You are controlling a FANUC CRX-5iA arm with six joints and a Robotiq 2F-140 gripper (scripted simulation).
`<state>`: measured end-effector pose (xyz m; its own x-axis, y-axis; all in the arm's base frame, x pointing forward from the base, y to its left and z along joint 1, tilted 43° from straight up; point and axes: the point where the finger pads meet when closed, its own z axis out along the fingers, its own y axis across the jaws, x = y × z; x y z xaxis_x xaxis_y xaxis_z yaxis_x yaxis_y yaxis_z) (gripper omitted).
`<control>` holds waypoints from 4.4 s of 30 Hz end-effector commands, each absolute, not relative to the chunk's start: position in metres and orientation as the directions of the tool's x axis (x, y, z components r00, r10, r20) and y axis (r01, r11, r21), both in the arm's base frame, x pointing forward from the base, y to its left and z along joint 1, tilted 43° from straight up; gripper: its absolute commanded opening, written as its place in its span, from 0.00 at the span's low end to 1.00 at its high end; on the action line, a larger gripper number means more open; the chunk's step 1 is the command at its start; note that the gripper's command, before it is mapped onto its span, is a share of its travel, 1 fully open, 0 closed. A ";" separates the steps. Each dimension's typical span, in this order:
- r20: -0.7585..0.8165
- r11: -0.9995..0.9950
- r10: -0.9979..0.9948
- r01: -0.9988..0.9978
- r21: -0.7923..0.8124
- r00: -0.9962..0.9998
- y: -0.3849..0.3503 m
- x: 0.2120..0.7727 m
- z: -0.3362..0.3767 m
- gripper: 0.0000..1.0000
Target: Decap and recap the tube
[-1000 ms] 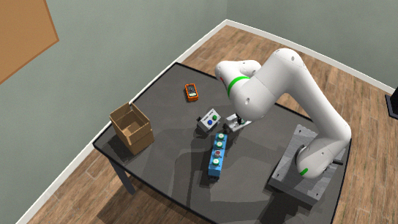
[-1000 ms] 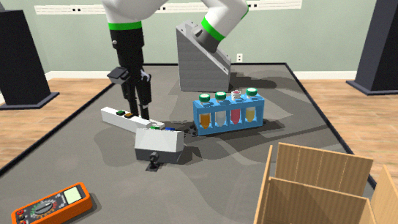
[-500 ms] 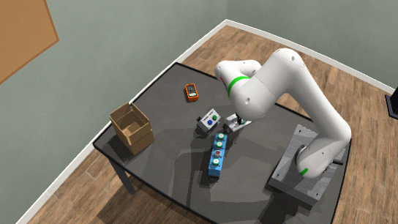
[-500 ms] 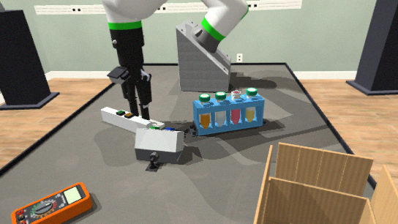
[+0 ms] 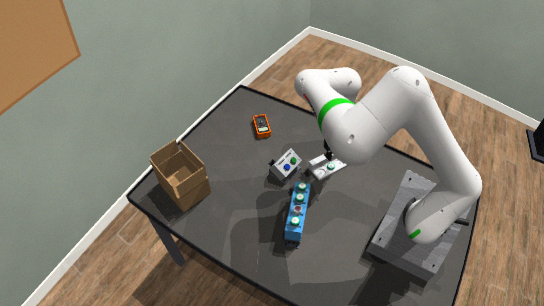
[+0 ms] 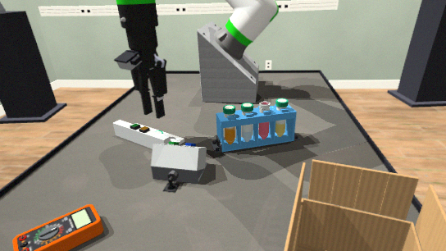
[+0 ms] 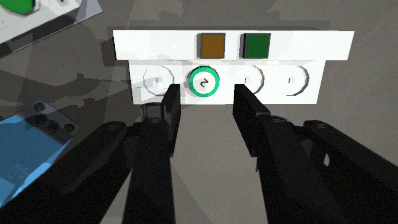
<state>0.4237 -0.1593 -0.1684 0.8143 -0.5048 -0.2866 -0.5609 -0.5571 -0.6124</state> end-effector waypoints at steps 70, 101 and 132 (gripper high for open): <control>-0.674 0.268 -0.703 -0.962 0.043 -0.226 -0.086 0.580 -0.068 0.10; -0.674 0.268 -0.703 -0.962 0.043 -0.226 -0.082 0.581 -0.074 0.10; -0.674 0.268 -0.703 -0.962 0.043 -0.226 -0.095 0.578 -0.058 0.10</control>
